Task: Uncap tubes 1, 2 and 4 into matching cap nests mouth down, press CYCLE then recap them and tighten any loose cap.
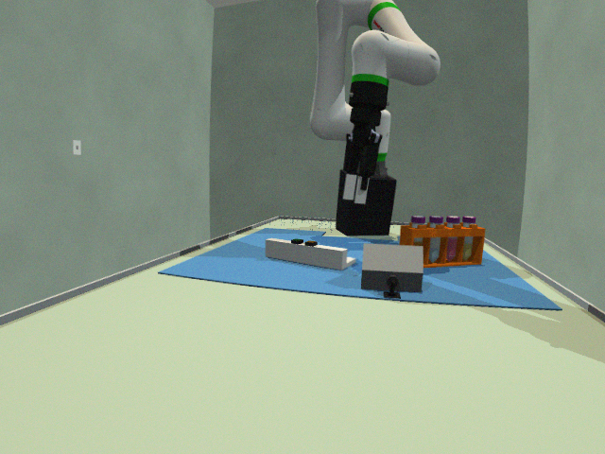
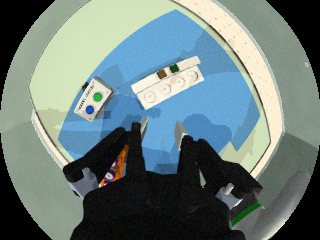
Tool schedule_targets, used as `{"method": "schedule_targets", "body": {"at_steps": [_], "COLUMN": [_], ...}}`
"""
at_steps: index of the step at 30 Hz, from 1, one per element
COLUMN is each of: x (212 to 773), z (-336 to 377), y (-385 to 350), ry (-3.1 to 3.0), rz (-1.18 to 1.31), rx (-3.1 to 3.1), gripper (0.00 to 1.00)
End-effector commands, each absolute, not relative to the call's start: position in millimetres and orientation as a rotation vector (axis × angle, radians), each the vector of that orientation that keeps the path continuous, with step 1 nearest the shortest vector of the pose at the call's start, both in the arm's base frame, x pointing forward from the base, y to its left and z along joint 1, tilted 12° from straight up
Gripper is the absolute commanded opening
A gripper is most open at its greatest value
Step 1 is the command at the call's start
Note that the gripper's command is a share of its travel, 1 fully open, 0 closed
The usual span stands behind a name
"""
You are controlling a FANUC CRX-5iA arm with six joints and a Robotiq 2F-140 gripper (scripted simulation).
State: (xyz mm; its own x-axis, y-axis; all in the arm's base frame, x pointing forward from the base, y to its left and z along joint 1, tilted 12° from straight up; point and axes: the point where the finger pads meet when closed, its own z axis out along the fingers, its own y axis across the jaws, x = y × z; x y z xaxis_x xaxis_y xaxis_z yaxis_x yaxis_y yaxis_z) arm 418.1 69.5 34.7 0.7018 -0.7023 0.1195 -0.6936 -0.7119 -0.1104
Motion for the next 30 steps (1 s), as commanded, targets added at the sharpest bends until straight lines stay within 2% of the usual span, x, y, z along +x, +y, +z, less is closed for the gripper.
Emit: {"method": "schedule_targets", "body": {"at_steps": [1, 10, 26, 30], "x": [417, 411, 411, 401], "z": [37, 47, 47, 47], "y": [85, 132, 132, 155], "ry": [1.235, 1.332, 1.368, 1.679], "rz": [-0.215, -0.17, -0.15, -0.115], "rx": [-2.775, -2.665, -2.621, -2.422], "gripper": [0.35, 0.35, 0.35, 0.35]}}
